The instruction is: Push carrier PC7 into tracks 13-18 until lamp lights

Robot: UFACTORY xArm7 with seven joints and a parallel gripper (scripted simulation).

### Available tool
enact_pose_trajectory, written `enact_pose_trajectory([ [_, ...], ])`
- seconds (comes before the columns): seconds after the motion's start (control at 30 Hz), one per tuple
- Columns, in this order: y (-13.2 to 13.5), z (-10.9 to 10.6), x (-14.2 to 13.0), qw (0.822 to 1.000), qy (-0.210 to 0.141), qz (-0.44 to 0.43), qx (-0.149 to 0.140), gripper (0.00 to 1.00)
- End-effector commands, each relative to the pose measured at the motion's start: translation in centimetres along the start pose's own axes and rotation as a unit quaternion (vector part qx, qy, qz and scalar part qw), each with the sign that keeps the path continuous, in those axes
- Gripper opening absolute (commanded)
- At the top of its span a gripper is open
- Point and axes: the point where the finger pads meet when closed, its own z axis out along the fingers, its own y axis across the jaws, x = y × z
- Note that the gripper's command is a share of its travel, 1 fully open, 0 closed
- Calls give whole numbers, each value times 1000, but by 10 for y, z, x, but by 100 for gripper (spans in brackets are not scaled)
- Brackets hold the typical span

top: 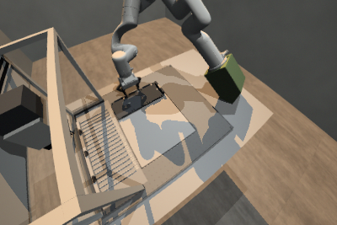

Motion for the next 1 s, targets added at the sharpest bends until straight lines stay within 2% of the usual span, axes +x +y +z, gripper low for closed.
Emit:
enact_pose_trajectory([
  [0.0, 2, -1, 2, 1000, 0, 0, -2, 100],
  [0.97, 2, -1, 15, 1000, 0, 0, -2, 100],
])
